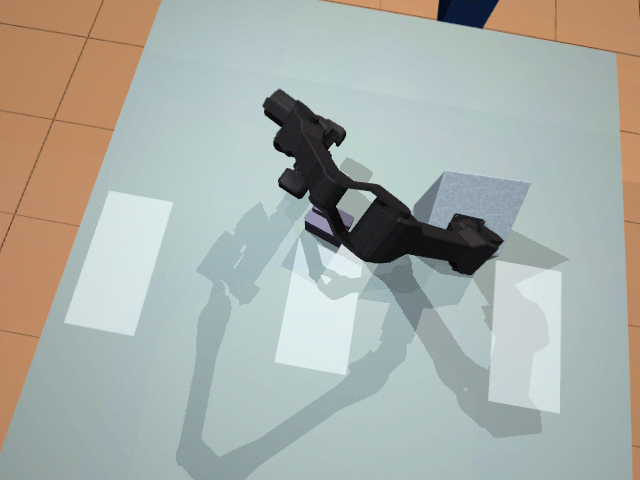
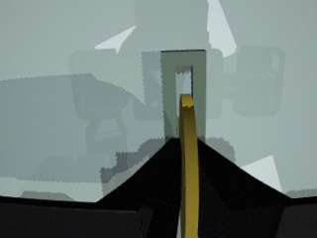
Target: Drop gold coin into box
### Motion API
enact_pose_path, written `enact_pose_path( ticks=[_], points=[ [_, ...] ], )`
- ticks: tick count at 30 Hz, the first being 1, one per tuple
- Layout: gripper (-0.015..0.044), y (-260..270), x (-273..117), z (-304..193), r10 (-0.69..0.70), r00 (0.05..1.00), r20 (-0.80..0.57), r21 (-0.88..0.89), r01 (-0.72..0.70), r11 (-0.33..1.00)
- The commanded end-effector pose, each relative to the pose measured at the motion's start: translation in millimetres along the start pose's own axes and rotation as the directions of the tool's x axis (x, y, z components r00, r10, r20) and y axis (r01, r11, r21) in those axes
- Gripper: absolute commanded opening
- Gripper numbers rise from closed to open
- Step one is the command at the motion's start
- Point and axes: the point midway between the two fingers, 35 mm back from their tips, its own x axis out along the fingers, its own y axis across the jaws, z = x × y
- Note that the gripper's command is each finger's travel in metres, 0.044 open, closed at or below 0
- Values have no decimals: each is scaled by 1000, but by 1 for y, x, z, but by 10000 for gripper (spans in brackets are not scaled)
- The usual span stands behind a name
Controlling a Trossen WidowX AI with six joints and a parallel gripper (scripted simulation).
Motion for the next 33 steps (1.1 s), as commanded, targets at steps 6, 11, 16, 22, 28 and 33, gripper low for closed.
enact_pose_path(
  ticks=[6, 11, 16, 22, 28, 33],
  points=[
    [0, 0, -17, 2, -1, 1000, -2, 2, 1, 1000],
    [0, -1, -30, 3, -3, 1000, -3, -1, 3, 1000],
    [0, -1, -42, 3, -4, 1000, -4, -3, 4, 1000],
    [0, -2, -58, 3, -5, 1000, -6, -7, 5, 1000],
    [0, -2, -73, 2, -5, 1000, -9, -12, 5, 1000],
    [0, -2, -84, 1, -5, 1000, -12, -15, 5, 1000]
  ],
)
